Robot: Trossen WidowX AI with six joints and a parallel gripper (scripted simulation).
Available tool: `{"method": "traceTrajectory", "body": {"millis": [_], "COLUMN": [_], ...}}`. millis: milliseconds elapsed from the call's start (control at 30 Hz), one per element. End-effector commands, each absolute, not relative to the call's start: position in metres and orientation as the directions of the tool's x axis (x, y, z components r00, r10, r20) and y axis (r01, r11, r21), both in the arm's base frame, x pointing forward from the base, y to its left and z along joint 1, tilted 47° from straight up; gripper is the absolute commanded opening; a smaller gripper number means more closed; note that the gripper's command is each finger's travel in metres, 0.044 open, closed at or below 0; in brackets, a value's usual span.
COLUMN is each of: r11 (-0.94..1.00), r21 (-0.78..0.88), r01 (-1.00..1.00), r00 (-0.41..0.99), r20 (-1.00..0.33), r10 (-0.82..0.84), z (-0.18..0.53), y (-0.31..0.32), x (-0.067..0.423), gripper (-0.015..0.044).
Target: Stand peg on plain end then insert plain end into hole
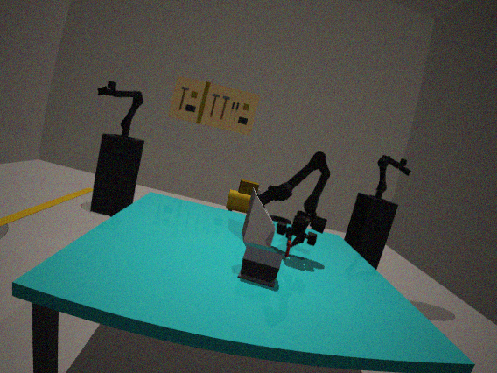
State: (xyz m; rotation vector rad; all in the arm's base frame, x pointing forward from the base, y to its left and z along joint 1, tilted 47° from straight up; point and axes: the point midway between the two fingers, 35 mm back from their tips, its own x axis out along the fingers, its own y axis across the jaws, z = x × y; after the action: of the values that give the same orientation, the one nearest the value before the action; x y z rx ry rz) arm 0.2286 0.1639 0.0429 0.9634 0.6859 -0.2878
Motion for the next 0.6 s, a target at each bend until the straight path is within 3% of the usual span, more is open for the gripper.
{"method": "traceTrajectory", "body": {"millis": [0,567], "r11": [0.554,0.556], "r21": [0.655,0.664], "r01": [0.514,0.501], "r00": [0.756,0.759], "r20": [-0.651,-0.645], "r10": [0.069,0.087], "z": [0.0415,0.0414], "y": [0.1652,0.1721], "x": [0.2287,0.2285], "gripper": [0.0049,0.0049]}}
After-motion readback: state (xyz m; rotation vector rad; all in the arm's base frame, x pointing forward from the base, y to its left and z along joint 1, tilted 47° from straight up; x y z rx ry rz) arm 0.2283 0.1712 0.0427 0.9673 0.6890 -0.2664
